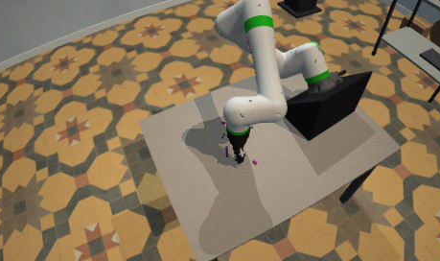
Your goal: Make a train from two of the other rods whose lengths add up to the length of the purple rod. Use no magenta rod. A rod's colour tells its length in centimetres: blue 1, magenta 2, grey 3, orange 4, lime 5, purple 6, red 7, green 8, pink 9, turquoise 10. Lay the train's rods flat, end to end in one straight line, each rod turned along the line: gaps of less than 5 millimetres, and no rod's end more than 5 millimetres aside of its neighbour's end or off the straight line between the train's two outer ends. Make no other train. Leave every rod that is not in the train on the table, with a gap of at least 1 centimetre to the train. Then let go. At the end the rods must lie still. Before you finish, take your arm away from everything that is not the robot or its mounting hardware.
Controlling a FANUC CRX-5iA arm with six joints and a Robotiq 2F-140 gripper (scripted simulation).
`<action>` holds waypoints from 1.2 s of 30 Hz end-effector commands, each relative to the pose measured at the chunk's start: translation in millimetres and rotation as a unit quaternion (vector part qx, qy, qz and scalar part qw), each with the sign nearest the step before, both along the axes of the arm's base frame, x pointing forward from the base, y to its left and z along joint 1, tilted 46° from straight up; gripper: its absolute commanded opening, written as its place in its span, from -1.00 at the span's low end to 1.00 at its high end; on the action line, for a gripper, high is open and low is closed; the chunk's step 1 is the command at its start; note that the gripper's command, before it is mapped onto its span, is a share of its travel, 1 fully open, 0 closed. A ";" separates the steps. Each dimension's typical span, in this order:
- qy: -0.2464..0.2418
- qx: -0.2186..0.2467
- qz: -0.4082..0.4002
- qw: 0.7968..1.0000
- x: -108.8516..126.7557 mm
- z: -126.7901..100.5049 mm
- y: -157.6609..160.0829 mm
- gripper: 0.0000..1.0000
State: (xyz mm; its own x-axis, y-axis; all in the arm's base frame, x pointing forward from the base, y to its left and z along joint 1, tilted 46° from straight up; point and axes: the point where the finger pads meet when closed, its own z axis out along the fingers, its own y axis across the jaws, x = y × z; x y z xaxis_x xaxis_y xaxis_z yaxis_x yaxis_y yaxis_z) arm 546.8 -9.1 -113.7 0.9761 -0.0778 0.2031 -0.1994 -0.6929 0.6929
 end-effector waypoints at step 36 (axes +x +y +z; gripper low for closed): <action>0.000 0.000 0.000 1.000 1.0 -6.6 -6.6 -0.71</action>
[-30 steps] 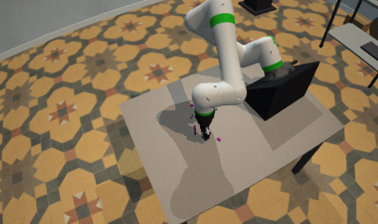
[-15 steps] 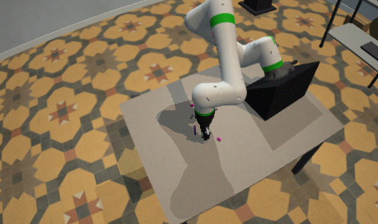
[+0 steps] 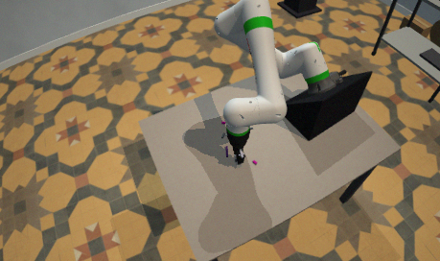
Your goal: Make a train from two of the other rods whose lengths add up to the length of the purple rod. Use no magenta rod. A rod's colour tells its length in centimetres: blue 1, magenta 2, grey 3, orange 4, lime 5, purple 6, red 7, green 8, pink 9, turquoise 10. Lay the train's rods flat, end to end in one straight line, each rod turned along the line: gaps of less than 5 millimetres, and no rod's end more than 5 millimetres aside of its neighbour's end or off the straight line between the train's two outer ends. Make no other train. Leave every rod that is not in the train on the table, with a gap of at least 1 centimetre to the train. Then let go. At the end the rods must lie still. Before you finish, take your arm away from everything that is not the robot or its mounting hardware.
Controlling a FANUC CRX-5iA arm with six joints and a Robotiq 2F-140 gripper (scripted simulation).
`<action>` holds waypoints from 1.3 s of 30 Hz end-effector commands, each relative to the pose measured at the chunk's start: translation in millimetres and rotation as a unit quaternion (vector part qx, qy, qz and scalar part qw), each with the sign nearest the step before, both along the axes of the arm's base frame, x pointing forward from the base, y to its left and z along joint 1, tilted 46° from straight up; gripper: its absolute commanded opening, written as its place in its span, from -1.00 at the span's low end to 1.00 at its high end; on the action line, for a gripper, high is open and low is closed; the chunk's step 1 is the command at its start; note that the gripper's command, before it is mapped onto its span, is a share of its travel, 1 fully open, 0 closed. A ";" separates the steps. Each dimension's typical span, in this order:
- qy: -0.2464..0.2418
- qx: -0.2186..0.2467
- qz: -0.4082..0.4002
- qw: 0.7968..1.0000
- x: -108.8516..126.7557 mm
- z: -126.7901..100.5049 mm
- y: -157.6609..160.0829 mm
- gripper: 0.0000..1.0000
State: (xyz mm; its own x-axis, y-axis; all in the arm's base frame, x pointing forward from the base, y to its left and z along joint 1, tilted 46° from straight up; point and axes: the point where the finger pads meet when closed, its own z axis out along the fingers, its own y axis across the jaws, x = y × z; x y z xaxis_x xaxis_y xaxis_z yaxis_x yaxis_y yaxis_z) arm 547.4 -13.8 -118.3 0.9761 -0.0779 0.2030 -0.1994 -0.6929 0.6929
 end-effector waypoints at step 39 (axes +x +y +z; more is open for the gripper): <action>0.000 0.000 0.000 1.000 1.0 -7.1 -7.1 -0.71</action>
